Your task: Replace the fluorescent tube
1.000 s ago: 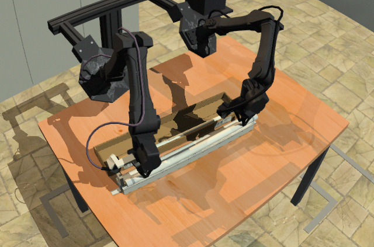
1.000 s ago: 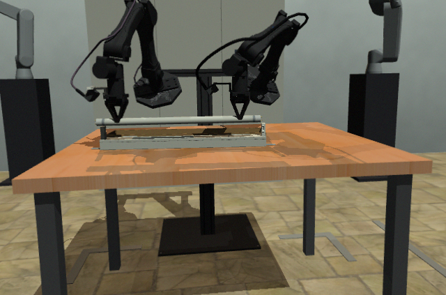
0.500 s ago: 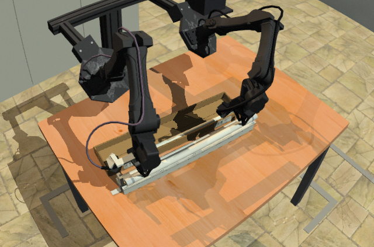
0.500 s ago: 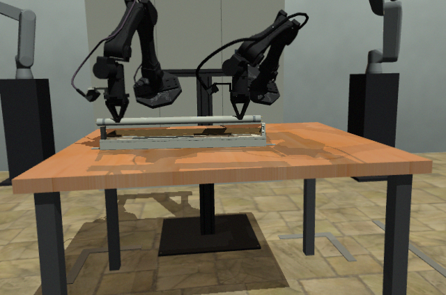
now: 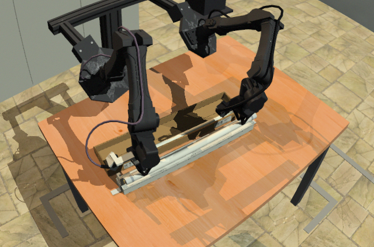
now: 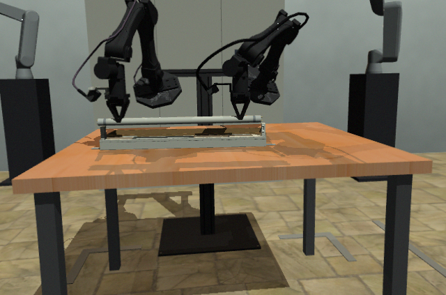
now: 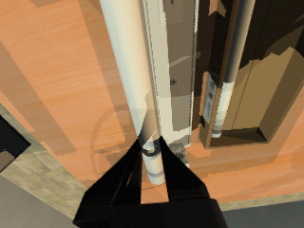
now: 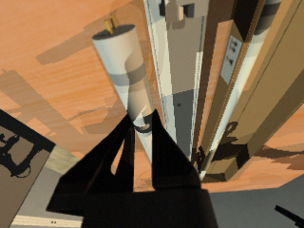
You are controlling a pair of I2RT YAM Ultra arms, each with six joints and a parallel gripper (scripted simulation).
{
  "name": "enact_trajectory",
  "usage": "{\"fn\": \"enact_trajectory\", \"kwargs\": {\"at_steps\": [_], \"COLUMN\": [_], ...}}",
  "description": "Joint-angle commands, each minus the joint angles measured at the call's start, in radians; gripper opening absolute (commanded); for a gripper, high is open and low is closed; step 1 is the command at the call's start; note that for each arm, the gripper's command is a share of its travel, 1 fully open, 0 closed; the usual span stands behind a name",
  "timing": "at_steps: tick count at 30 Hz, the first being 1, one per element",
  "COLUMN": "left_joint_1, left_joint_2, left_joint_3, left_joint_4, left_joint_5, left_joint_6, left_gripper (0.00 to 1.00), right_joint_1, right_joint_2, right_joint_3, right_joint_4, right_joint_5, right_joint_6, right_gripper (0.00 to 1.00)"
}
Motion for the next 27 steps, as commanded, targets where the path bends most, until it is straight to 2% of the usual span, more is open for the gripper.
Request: {"fn": "enact_trajectory", "kwargs": {"at_steps": [1,5,8,13,15,27], "left_joint_1": [-0.03,-0.032,-0.033,-0.033,-0.035,-0.04], "left_joint_2": [-0.034,-0.043,-0.052,-0.044,-0.052,-0.08], "left_joint_3": [-0.025,-0.036,0.011,-0.006,-0.055,-0.112], "left_joint_4": [0.02,0.02,-0.005,-0.002,0.028,0.061], "left_joint_5": [0.013,0.012,0.012,0.006,-0.006,-0.009], "left_joint_6": [-0.008,-0.005,-0.001,-0.002,-0.008,-0.012], "left_gripper": [0.11,0.11,0.11,0.11,0.11,0.11], "right_joint_1": [-0.015,-0.017,-0.017,-0.018,-0.019,-0.02], "right_joint_2": [-0.037,-0.046,-0.05,-0.039,-0.055,-0.085], "right_joint_3": [-0.02,-0.026,0.016,0.014,-0.045,-0.097], "right_joint_4": [0.006,0.002,-0.012,0.006,0.025,0.051], "right_joint_5": [0.003,0.001,-0.002,0.01,0.013,0.007], "right_joint_6": [0.01,0.01,0.004,0.007,0.01,0.013], "right_gripper": [0.11,0.11,0.11,0.11,0.11,0.11]}}
